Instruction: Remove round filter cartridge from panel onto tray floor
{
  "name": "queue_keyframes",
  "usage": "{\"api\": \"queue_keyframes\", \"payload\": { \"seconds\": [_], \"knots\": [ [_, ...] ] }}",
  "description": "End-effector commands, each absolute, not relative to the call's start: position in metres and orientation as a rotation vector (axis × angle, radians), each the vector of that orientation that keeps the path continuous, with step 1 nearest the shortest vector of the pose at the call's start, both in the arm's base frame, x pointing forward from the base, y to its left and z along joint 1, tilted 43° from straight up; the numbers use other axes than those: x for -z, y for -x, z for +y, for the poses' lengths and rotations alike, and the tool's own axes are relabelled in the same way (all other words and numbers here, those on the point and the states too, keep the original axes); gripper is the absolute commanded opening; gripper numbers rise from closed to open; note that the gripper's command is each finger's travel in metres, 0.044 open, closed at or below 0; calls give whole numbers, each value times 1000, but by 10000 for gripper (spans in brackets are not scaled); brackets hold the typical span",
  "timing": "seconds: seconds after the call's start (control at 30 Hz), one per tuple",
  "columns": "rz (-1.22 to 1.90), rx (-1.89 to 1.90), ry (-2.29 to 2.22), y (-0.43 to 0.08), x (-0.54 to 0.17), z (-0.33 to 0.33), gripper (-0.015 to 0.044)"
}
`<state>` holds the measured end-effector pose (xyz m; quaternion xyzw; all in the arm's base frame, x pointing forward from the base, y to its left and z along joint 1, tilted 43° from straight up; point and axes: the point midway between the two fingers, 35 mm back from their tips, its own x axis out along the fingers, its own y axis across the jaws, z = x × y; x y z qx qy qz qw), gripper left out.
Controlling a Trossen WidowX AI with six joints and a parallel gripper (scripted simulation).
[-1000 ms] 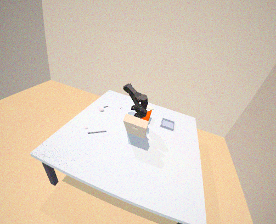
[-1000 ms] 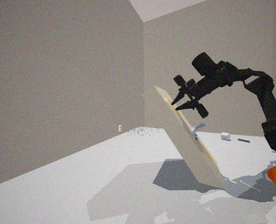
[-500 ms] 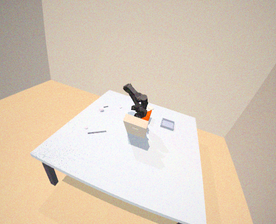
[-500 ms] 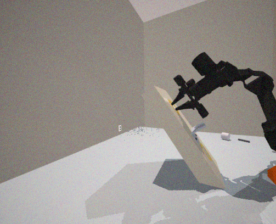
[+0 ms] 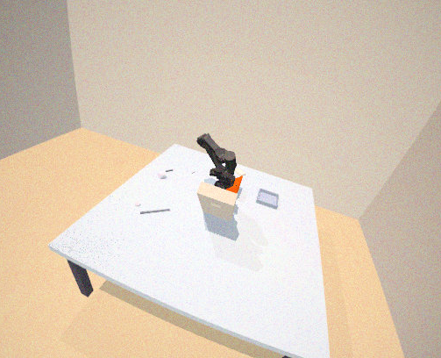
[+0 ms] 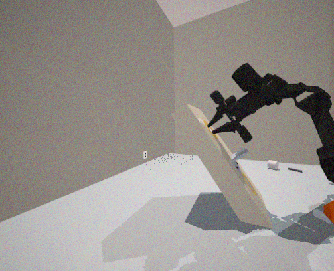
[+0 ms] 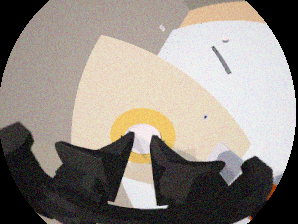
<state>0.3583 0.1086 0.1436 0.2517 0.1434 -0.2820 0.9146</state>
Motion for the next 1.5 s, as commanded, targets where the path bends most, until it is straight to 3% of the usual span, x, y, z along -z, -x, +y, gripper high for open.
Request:
{"api": "queue_keyframes", "payload": {
  "seconds": [0.0, 0.7, 1.47],
  "knots": [
    [312, 585, -535, -366, -137, 103, 0],
    [312, 585, -535, -366, -137, 103, 0],
    [317, 587, -534, -299, -171, 141, 0]
  ]
}}
